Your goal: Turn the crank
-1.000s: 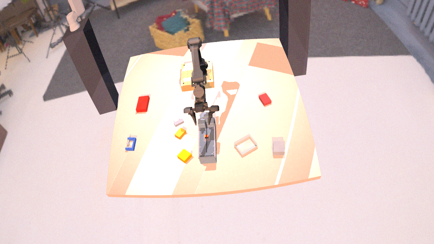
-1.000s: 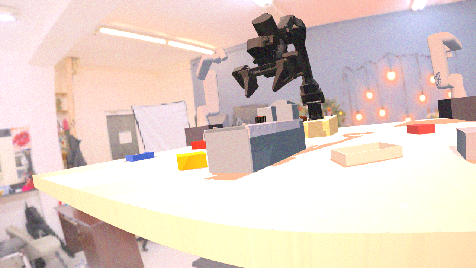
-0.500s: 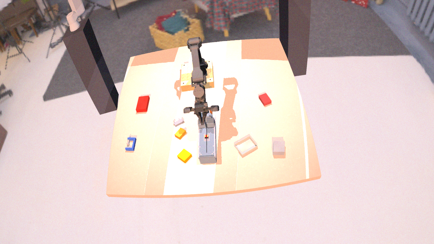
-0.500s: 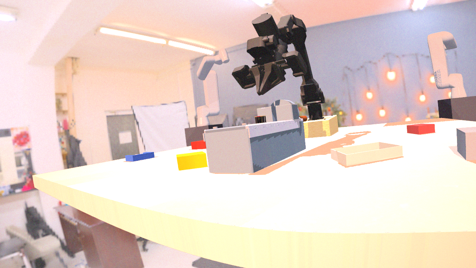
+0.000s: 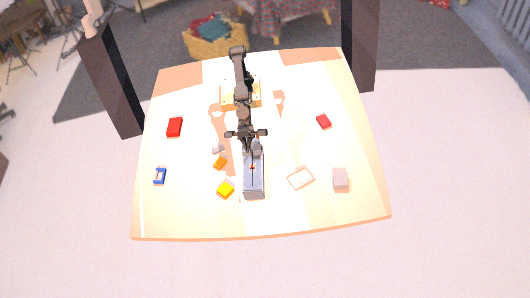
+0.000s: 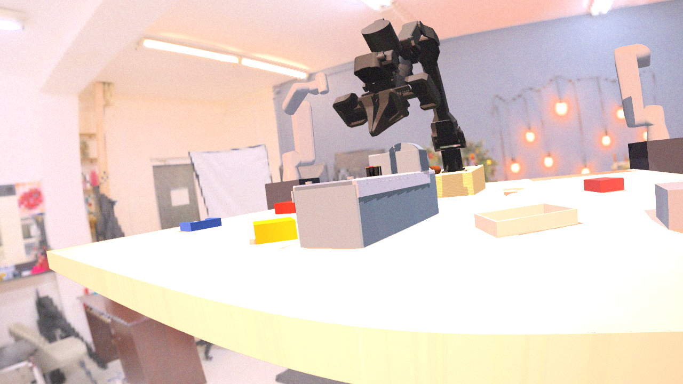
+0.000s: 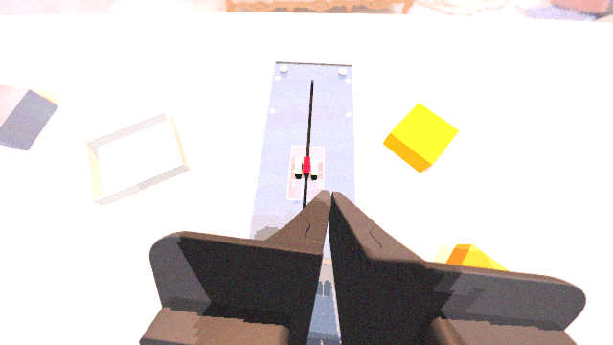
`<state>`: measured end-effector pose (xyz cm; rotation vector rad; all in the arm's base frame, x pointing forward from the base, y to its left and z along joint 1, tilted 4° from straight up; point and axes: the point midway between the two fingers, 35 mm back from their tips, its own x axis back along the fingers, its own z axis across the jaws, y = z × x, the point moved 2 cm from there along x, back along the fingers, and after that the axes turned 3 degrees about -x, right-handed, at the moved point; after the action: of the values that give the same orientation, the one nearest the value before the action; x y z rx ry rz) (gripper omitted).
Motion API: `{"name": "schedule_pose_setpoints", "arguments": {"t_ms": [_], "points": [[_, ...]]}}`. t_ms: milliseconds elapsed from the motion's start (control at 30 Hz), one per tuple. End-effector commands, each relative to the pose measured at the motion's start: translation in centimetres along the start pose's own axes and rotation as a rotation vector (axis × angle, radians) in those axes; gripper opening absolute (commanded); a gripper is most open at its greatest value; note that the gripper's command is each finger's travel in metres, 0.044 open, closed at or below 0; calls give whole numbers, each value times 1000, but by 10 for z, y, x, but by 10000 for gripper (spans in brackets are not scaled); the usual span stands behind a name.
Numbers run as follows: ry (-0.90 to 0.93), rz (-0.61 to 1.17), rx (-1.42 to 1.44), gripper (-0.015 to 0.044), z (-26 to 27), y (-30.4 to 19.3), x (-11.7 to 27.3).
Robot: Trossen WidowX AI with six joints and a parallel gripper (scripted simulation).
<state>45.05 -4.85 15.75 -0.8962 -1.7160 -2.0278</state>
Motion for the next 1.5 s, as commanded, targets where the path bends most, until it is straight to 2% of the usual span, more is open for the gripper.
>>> {"name": "schedule_pose_setpoints", "arguments": {"t_ms": [0, 467, 533, 1100, 1467], "points": [[0, 0, 0, 52, 0, 0, 0], [0, 0, 0, 420, 0, 0, 0], [0, 0, 0, 440, 0, 0, 0], [0, 0, 0, 0, 0, 0, 0], [0, 0, 0, 0, 0, 0, 0]]}}
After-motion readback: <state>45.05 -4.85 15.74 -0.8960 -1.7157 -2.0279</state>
